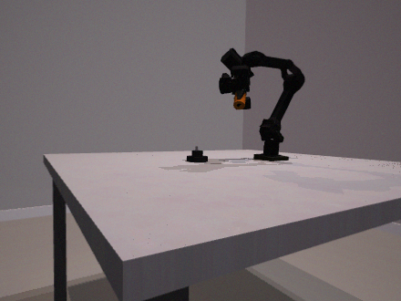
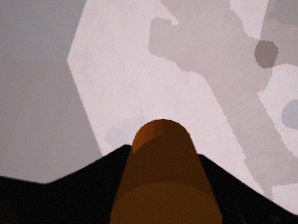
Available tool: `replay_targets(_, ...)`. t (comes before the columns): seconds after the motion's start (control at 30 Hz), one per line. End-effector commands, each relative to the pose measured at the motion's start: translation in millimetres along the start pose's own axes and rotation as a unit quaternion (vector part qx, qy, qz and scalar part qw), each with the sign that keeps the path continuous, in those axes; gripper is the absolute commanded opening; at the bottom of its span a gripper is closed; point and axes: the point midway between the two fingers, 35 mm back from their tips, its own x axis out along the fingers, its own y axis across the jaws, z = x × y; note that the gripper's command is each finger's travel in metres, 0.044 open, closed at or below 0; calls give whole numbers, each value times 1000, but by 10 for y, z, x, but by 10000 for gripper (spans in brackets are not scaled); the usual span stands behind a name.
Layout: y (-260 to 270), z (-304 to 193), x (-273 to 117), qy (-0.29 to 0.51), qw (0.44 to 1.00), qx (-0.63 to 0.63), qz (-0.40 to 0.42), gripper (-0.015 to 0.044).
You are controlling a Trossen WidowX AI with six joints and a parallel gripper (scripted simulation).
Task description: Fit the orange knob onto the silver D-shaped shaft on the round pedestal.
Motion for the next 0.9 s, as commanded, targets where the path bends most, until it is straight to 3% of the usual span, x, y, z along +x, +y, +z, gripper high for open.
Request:
replay_targets(0.0, -2, 4, 65, -2, 999, -7, -44, 0)
replay_targets(0.87, -249, 10, 581, -4, 946, -6, -324, 0)
